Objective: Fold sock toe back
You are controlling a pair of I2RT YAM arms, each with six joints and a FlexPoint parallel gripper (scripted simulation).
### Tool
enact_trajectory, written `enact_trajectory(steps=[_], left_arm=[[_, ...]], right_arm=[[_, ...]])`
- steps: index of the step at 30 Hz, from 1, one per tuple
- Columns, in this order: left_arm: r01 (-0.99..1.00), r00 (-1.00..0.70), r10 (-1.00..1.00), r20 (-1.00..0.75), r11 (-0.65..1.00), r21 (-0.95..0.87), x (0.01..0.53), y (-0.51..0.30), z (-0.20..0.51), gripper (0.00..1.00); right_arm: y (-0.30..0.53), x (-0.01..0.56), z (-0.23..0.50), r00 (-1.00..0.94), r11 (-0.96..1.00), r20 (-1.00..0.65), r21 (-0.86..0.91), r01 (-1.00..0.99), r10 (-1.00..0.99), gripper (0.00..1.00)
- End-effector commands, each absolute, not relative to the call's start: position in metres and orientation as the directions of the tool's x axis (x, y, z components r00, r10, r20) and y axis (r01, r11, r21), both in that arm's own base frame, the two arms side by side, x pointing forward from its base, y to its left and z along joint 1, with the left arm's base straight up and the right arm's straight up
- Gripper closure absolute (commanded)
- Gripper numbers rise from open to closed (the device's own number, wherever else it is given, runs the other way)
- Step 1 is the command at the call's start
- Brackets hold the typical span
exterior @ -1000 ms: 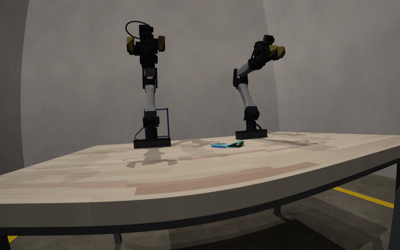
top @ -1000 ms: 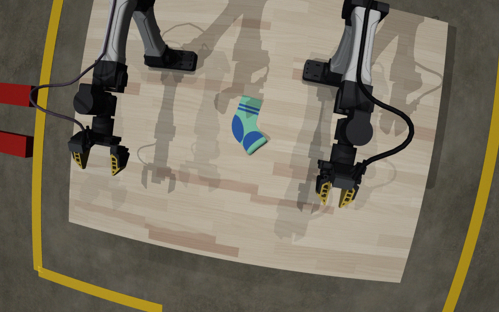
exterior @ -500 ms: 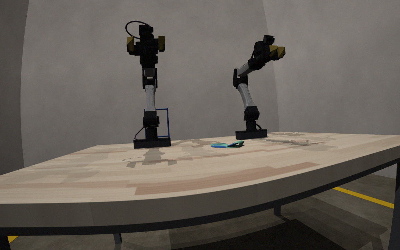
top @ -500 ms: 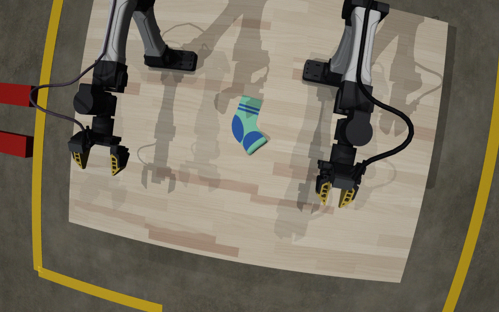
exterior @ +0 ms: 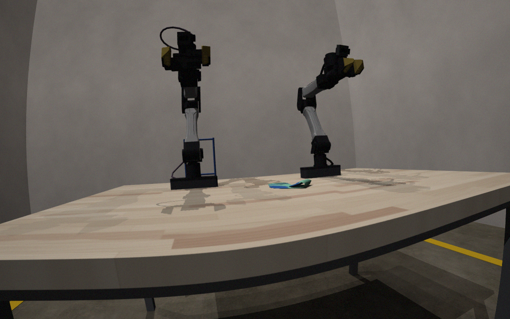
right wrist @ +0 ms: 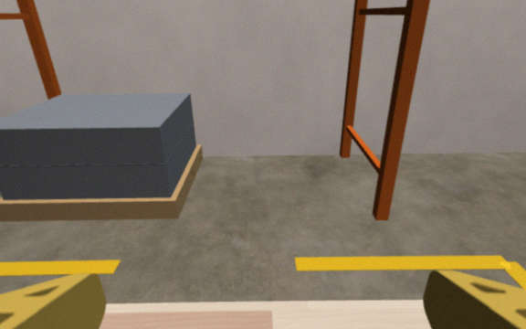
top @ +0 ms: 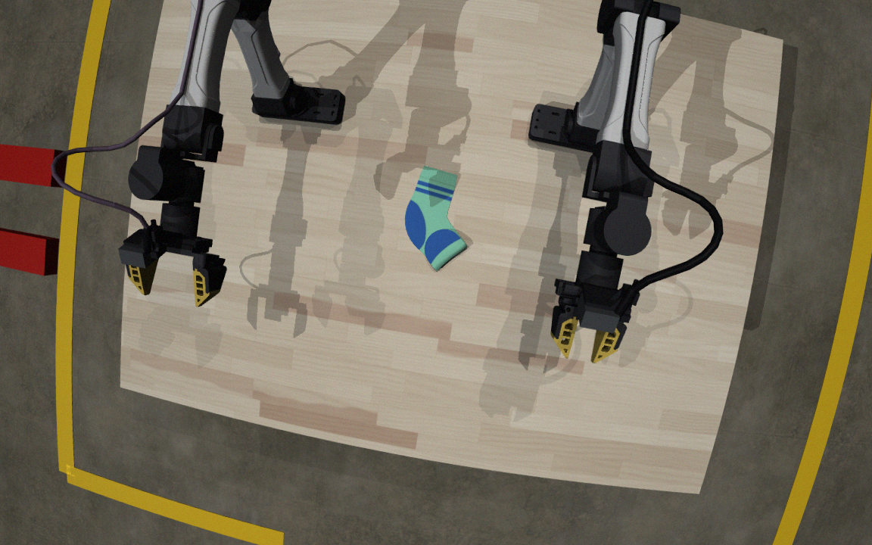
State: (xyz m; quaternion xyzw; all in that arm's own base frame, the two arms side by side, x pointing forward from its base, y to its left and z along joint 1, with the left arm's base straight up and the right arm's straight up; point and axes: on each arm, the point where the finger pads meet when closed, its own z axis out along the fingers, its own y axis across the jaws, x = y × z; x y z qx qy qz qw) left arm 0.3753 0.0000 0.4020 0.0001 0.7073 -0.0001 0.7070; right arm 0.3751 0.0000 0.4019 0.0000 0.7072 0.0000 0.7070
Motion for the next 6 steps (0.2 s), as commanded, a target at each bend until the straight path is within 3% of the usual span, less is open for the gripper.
enact_trajectory(steps=[1,6], left_arm=[[0.004,0.007,0.006,-1.0,1.0,0.006,0.375,-0.0031,0.4039,0.61],[0.0,0.007,0.006,-1.0,1.0,0.006,0.3751,-0.0016,0.4039,0.61]], right_arm=[[-0.001,0.38,0.3847,-0.048,1.0,-0.999,-0.007,0.006,-0.007,0.0],[-0.0011,0.3799,0.3855,-0.047,1.0,-0.999,-0.007,0.006,-0.007,0.0]])
